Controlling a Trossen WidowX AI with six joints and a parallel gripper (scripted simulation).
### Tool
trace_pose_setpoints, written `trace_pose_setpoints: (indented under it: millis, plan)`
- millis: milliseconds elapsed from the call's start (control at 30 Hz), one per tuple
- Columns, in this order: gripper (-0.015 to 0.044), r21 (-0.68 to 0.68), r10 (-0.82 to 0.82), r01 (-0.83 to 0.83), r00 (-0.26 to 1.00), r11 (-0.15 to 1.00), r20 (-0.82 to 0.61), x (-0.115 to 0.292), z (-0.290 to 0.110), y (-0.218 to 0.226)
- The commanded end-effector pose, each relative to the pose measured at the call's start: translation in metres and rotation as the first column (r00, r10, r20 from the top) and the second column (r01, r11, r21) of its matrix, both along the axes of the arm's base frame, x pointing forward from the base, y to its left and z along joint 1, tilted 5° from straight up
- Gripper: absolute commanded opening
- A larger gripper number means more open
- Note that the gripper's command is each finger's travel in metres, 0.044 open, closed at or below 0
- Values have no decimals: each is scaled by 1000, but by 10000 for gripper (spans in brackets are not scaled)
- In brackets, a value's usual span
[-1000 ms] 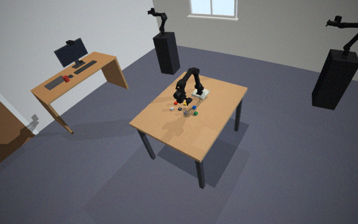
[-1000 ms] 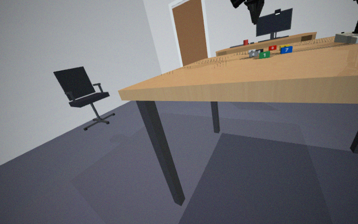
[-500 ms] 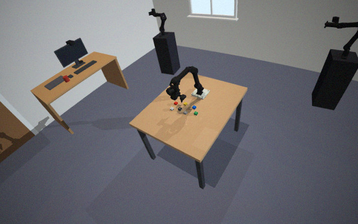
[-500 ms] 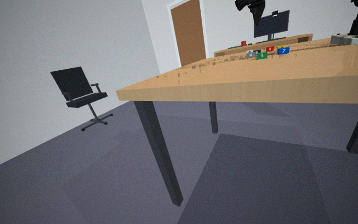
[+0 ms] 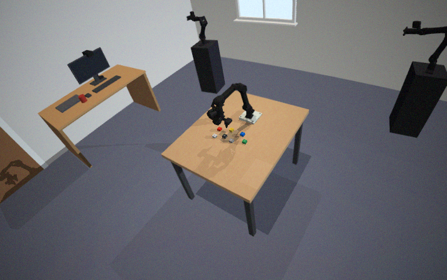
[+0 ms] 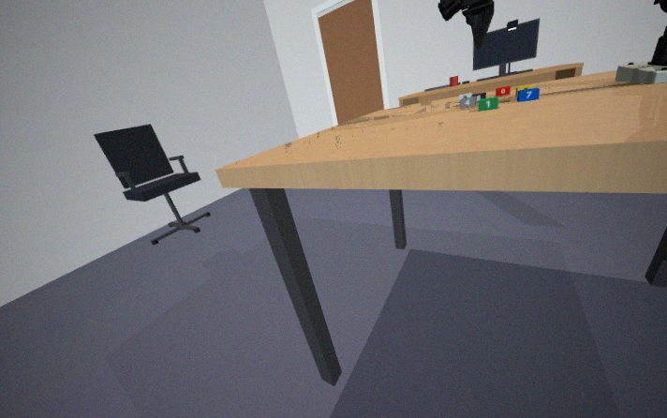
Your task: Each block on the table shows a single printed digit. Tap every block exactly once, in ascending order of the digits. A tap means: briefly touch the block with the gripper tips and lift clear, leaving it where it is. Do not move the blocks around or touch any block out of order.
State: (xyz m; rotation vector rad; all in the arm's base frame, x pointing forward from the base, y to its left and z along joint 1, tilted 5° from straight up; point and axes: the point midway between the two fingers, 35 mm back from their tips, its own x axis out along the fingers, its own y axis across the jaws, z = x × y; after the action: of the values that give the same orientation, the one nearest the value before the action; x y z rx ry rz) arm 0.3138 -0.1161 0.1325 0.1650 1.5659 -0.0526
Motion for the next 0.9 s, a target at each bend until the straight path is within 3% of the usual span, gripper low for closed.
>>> trace_pose_setpoints:
  millis: [0,167,867]
  plan:
    - [400,-3,-3,3,1000,1000,2,10,-1,-27]
    - [400,-7,-3,3,1000,1000,3,23,-5,-83]
    - [400,-7,-3,3,1000,1000,3,23,-6,-85]
